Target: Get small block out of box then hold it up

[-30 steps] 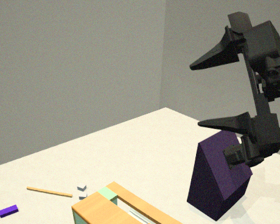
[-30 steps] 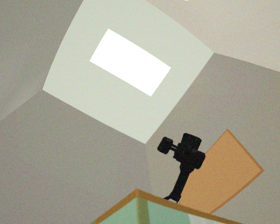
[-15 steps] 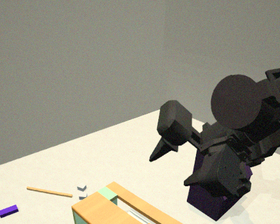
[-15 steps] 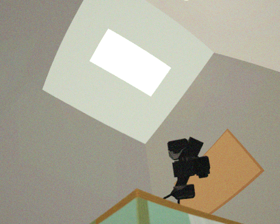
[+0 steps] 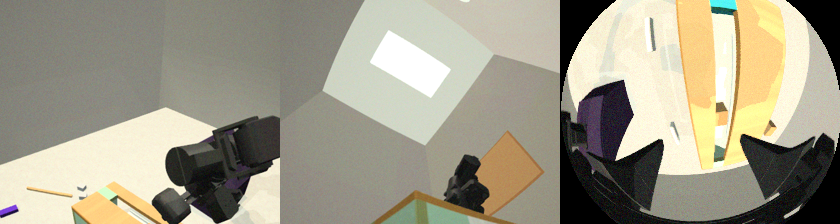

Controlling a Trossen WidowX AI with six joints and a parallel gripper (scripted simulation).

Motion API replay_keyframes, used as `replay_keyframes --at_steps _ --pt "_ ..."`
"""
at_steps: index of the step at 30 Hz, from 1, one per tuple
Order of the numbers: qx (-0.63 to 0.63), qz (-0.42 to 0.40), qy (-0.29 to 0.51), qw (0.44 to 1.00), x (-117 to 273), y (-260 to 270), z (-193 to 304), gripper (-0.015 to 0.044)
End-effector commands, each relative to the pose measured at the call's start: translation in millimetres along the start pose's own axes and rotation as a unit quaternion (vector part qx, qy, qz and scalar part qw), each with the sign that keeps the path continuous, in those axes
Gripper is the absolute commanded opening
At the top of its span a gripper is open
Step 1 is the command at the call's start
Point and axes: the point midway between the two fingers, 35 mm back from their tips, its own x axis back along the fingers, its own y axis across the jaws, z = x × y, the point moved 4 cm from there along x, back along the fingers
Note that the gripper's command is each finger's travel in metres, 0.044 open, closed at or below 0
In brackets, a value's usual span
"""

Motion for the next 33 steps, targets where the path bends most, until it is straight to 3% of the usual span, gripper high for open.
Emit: replay_keyframes --at_steps 1,33 --pt "0.04 -0.01 -0.018 0.999 -11.1 5.4 -3.2 0.04" --pt "0.04 -0.01 -0.018 0.999 -50.8 8.7 -15.3 0.04"
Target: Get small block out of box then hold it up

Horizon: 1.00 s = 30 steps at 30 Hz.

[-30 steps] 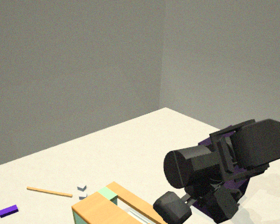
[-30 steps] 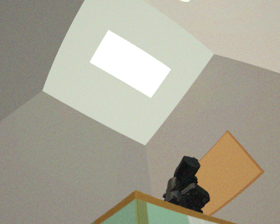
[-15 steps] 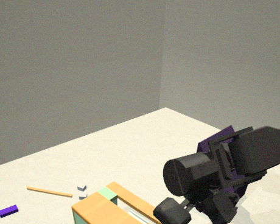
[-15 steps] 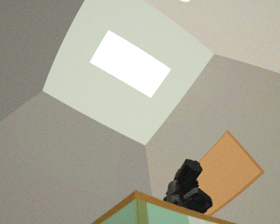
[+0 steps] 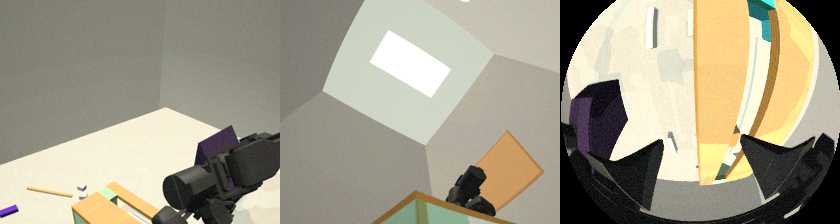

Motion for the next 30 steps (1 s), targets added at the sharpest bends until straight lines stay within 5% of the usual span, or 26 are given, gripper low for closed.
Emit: replay_keyframes --at_steps 1,30 --pt "-0.001 -0.005 -0.004 1.0 -8.6 2.1 -3.1 0.04" --pt "0.0 0.0 -0.002 1.0 -37.5 6.4 -4.5 0.04"
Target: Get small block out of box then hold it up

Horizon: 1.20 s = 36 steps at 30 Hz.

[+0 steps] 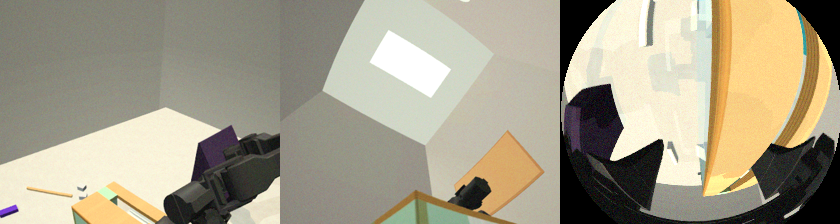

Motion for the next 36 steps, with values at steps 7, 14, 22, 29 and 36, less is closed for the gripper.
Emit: replay_keyframes --at_steps 7,14,22,29,36 --pt "0.0 -0.002 0.0 1.0 -10.5 0.7 24.8 0.04" --pt "0.0 -0.002 0.0 1.0 -17.3 0.8 43.5 0.04" --pt "0.001 -0.002 0.001 1.0 -24.9 0.9 64.9 0.04" --pt "0.001 -0.002 0.001 1.0 -31.4 1.0 83.2 0.04" --pt "0.001 -0.001 0.002 1.0 -37.5 1.1 100.7 0.04"
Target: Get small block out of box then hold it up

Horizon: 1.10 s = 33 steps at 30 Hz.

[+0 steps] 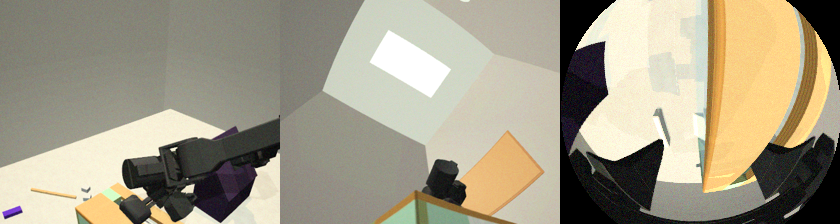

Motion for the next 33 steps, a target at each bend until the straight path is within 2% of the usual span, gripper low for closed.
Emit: replay_keyframes --at_steps 1,13,16,21,25,26,29,33 --pt "0.0 -0.005 0.001 1.0 -5.9 1.6 10.4 0.04" --pt "0.0 -0.004 0.002 1.0 -14.3 1.7 34.3 0.04" --pt "0.0 -0.003 0.002 1.0 -0.6 0.2 39.1 0.04" --pt "-0.001 -0.001 0.003 1.0 44.2 -0.5 51.8 0.04" --pt "-0.006 0.006 0.004 1.0 41.0 -1.8 53.4 0.04" --pt "-0.015 0.007 0.003 1.0 41.0 -1.6 53.8 0.0374" --pt "-0.144 0.012 -0.009 0.989 41.2 1.5 58.9 0.0295" --pt "-0.359 0.015 -0.033 0.932 41.6 7.0 67.4 0.0285"
